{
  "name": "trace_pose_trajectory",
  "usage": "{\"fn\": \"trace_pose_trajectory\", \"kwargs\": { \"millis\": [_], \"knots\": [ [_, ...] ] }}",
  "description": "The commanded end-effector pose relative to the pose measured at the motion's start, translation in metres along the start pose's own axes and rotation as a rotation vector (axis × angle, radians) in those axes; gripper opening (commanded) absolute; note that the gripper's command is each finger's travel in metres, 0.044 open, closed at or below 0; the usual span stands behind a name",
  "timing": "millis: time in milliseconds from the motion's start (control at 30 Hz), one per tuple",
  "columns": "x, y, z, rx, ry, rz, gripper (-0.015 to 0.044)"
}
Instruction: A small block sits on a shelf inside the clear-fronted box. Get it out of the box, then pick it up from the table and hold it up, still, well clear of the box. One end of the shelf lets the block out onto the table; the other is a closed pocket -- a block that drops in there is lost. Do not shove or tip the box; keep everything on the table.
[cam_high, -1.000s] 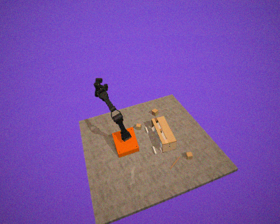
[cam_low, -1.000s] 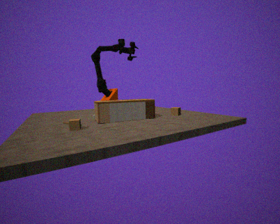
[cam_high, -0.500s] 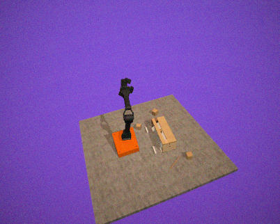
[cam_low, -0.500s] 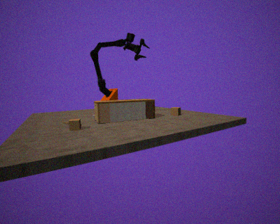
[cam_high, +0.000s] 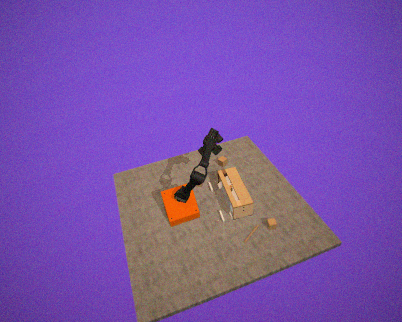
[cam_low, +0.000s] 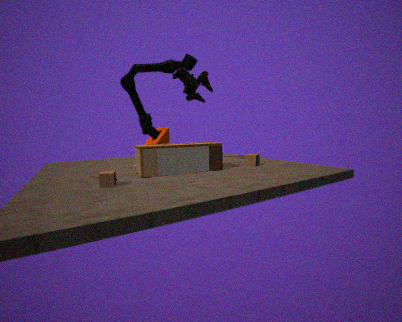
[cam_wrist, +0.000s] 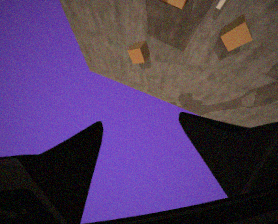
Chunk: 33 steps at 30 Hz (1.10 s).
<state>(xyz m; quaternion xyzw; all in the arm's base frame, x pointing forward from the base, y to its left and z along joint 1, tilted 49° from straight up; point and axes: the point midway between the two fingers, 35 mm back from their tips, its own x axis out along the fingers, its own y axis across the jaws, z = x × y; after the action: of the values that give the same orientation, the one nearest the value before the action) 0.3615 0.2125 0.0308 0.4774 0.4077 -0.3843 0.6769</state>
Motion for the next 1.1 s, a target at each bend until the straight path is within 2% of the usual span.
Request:
{"fn": "trace_pose_trajectory", "kwargs": {
  "millis": [0,167,400,1067],
  "knots": [
    [0.007,-0.01,0.065,0.085,-0.097,-0.071,0.04],
    [0.012,-0.038,0.151,0.214,-0.224,-0.192,0.04],
    [0.003,-0.103,0.251,0.39,-0.373,-0.386,0.04],
    [0.014,-0.119,0.273,0.407,-0.384,-0.406,0.04]
  ]
}}
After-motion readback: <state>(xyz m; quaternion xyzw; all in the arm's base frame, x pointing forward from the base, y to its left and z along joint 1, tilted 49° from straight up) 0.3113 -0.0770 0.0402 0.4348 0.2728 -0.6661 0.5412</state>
